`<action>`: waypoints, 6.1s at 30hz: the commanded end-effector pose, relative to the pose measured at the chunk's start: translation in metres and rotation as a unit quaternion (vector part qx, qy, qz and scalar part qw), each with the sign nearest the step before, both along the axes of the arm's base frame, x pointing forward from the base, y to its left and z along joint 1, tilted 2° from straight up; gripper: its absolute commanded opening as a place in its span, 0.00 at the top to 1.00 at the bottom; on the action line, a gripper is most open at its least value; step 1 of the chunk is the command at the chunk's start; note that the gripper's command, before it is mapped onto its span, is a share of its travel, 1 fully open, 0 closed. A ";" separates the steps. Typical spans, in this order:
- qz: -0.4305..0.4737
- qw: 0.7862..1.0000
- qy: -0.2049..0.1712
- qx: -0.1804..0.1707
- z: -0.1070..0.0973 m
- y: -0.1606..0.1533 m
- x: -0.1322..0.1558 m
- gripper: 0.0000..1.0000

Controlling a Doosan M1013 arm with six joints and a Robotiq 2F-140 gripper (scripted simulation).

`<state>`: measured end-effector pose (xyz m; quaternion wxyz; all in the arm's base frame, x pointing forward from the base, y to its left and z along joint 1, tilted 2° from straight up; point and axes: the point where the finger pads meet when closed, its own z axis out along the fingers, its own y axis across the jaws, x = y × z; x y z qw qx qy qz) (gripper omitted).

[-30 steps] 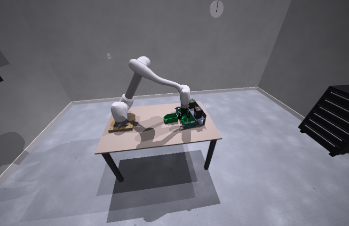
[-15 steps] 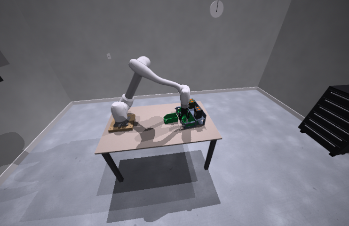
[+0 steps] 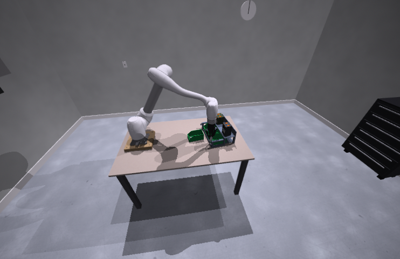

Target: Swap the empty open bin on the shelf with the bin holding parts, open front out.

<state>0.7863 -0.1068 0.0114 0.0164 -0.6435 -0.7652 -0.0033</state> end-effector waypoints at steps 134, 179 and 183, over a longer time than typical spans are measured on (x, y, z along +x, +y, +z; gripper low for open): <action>0.000 1.000 0.000 0.000 0.028 -0.012 -0.064 0.90; 0.000 1.000 0.000 0.000 0.030 -0.027 -0.151 0.90; 0.000 1.000 0.000 0.000 0.030 -0.027 -0.153 0.90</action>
